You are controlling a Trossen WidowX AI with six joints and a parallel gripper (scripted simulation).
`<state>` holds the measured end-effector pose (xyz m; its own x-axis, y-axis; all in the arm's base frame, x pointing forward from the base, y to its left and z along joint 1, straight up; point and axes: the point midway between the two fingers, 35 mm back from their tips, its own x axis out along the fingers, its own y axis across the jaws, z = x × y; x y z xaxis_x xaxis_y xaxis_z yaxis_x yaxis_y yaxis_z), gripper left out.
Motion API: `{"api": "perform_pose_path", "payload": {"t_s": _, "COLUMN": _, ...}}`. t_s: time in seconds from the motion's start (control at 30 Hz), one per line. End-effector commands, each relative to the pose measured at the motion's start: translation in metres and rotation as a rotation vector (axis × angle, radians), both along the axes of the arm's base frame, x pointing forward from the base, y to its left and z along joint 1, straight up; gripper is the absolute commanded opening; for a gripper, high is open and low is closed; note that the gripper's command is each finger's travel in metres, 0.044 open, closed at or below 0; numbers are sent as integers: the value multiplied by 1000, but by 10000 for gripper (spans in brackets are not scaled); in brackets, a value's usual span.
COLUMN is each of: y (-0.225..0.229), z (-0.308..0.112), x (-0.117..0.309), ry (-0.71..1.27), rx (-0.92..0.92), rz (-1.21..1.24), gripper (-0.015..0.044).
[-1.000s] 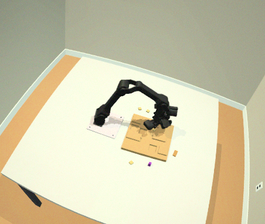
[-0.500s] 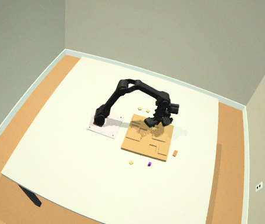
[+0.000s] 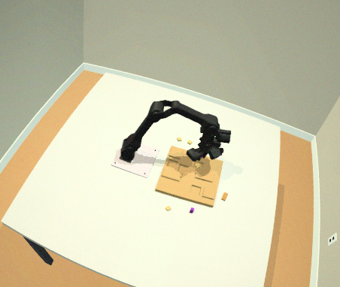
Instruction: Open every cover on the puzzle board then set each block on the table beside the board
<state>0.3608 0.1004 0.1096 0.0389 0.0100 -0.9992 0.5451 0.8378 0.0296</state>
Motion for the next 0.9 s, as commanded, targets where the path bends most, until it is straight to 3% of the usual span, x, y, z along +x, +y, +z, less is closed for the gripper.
{"api": "perform_pose_path", "payload": {"t_s": 0.0, "y": 0, "z": -12, "x": -2, "ry": 12, "rx": 0, "rz": 3, "gripper": 144}}
{"api": "perform_pose_path", "payload": {"t_s": 0.87, "y": 1, "z": -25, "x": -1, "ry": 12, "rx": 0, "rz": 3, "gripper": 144}}
